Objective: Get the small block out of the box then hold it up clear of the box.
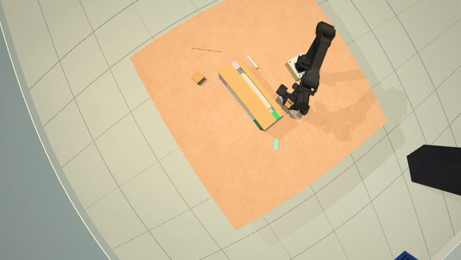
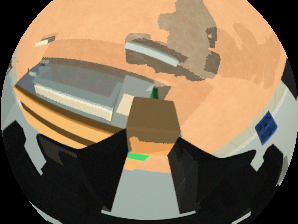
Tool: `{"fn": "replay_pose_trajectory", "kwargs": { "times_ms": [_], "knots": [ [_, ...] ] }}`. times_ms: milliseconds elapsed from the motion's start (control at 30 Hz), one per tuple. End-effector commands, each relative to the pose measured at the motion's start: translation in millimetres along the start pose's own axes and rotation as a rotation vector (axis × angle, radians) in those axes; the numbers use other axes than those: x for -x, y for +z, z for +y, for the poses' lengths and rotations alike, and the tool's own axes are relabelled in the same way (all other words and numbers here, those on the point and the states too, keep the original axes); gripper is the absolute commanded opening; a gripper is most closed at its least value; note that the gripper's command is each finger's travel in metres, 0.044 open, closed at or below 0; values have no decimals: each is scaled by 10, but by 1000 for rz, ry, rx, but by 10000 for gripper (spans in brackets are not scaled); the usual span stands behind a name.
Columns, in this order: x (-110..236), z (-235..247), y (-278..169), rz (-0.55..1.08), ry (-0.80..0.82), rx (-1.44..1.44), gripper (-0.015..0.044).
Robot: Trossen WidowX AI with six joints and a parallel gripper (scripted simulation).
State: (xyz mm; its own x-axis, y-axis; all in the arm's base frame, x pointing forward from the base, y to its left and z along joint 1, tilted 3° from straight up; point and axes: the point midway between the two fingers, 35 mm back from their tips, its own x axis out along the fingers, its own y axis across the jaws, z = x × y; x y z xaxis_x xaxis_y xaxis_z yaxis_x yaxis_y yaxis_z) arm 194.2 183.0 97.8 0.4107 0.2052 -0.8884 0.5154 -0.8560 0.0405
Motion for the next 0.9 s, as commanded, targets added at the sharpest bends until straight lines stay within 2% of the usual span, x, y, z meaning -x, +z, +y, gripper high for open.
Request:
{"fn": "replay_pose_trajectory", "kwargs": {
  "times_ms": [0, 133, 867],
  "knots": [
    [237, 42, -89, 31, -45, 97, 0],
    [376, 74, -122, 50, -66, 153, 0],
    [376, 74, -122, 50, -66, 153, 0]
  ]
}}
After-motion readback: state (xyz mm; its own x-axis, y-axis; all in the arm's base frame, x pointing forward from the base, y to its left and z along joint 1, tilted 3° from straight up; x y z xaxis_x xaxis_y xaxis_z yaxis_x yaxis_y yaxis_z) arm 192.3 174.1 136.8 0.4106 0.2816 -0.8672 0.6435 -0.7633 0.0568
